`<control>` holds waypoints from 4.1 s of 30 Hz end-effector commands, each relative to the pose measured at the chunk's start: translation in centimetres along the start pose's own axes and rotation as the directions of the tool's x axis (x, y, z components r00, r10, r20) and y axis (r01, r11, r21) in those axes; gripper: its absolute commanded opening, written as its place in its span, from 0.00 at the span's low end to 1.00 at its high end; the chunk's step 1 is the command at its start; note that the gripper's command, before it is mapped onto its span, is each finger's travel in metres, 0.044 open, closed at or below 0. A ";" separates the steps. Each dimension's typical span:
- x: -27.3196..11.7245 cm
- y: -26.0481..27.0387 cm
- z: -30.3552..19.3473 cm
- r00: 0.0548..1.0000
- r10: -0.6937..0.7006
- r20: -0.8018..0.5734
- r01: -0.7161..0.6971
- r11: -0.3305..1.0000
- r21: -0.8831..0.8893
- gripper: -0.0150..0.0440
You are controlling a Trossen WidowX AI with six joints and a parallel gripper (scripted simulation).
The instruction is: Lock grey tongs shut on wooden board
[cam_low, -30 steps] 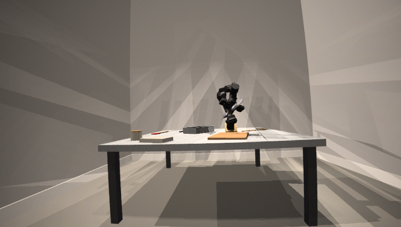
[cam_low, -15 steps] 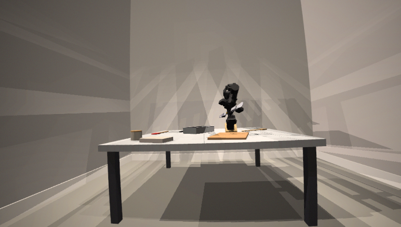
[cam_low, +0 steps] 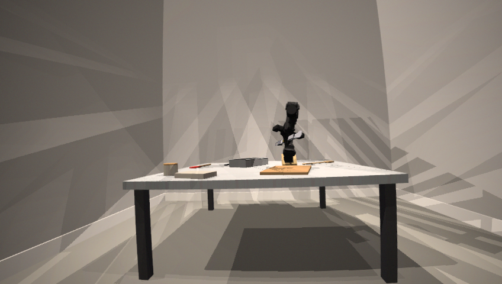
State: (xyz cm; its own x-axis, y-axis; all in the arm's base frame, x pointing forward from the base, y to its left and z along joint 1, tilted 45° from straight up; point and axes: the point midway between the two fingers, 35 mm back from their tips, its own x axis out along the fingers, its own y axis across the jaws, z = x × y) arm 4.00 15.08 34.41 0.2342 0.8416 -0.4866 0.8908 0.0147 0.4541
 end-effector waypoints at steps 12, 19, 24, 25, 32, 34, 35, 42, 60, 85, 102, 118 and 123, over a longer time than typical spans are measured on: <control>-0.5 -0.1 0.2 0.989 -0.113 0.098 0.102 0.988 0.115 0.00; -0.7 -0.1 0.2 0.978 -0.170 0.122 0.144 0.970 0.198 0.00; -0.9 0.0 0.0 0.970 -0.209 0.127 0.170 0.949 0.265 0.00; -0.9 0.0 -0.1 0.968 -0.216 0.127 0.174 0.944 0.279 0.00; -1.2 0.3 -0.5 0.959 -0.258 0.114 0.200 0.907 0.369 0.00; -1.2 0.3 -0.5 0.959 -0.259 0.114 0.201 0.906 0.372 0.00; -1.2 0.3 -0.5 0.959 -0.259 0.114 0.201 0.906 0.372 0.00; -1.0 0.3 -0.5 0.959 -0.260 0.114 0.202 0.906 0.372 0.00; 1.5 0.3 0.1 0.954 -0.274 0.124 0.210 0.902 0.378 0.00; 5.2 -0.6 0.6 0.949 -0.287 0.129 0.218 0.896 0.388 0.00; 7.6 -1.6 0.8 0.948 -0.292 0.128 0.222 0.891 0.396 0.00; 9.4 -2.8 0.9 0.947 -0.296 0.123 0.225 0.887 0.403 0.00; 9.3 -2.8 0.8 0.947 -0.299 0.120 0.230 0.887 0.400 0.09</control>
State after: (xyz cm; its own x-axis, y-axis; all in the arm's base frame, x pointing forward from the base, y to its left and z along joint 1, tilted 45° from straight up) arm 4.00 22.45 27.97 0.0019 0.7271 -0.6865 0.9999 -0.0101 -0.0079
